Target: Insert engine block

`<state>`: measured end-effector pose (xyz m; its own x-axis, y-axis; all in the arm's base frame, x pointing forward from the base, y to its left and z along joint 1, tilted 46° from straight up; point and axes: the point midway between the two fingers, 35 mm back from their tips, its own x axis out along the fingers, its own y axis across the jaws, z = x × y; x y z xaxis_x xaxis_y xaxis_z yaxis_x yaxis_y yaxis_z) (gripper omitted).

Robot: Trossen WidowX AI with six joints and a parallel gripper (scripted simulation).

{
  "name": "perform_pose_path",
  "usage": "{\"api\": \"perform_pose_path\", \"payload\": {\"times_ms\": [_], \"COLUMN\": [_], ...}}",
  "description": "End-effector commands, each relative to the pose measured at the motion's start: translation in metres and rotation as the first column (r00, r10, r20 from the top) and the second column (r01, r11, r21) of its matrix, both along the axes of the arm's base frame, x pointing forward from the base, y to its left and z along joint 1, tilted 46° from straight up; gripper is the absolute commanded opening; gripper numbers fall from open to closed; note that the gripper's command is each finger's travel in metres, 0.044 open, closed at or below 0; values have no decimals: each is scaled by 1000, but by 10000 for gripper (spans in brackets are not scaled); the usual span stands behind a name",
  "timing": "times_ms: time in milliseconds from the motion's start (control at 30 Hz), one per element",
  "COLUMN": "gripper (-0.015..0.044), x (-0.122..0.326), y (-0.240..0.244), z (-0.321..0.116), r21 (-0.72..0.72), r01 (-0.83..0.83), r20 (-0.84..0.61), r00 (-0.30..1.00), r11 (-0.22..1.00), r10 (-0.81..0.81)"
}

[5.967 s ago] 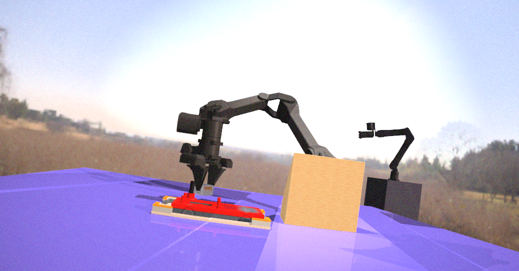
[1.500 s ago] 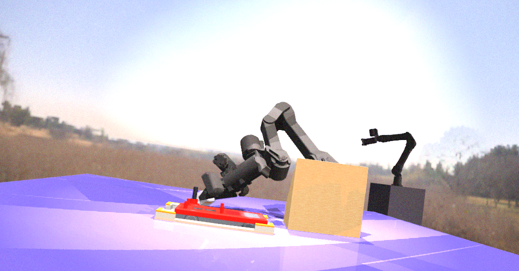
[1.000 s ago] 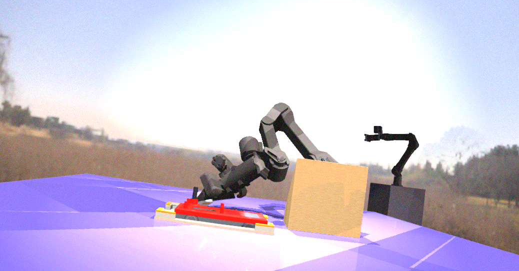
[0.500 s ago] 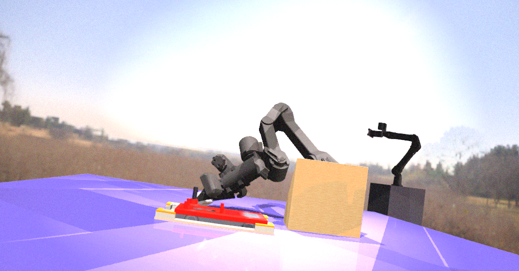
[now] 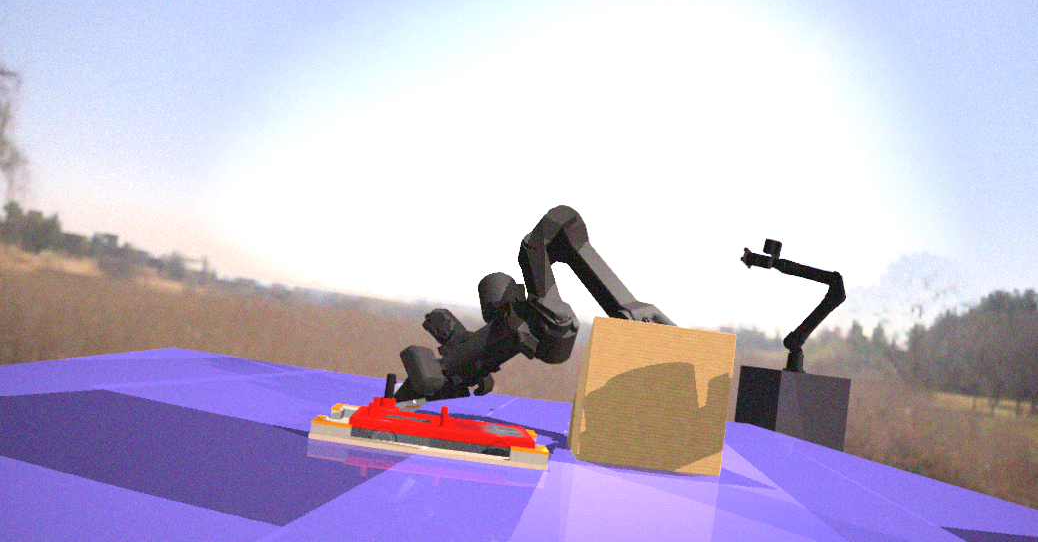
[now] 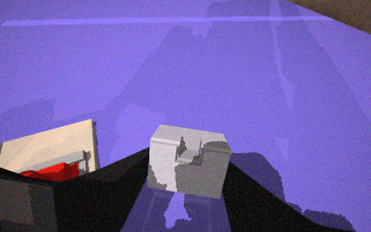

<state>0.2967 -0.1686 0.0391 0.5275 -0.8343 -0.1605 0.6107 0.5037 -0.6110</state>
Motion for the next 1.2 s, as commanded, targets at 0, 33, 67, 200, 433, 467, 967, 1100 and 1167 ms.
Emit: {"api": "perform_pose_path", "payload": {"times_ms": [0, 33, 67, 200, 433, 467, 967, 1100, 1167], "gripper": [26, 53, 79, 184, 368, 394, 440, 440, 440], "x": [0, 0, 0, 0, 0, 0, 0, 0, 0], "y": [0, 0, 0, 0, 0, 0, 0, 0, 0], "z": [0, 0, 0, 0, 0, 0, 0, 0, 0], "r21": [0, 0, 0, 0, 0, 0, 0, 0, 0], "r01": [0, 0, 0, 0, 0, 0, 0, 0, 0], "r20": [-1, -1, -1, -1, -1, -1, -1, -1, -1], "r00": [1000, 1000, 1000, 1000, 1000, 1000, 1000, 1000, 1000], "r11": [1000, 1000, 1000, 1000, 1000, 1000, 1000, 1000, 1000], "r10": [0, 0, 0, 0, 0, 0, 0, 0, 0]}}
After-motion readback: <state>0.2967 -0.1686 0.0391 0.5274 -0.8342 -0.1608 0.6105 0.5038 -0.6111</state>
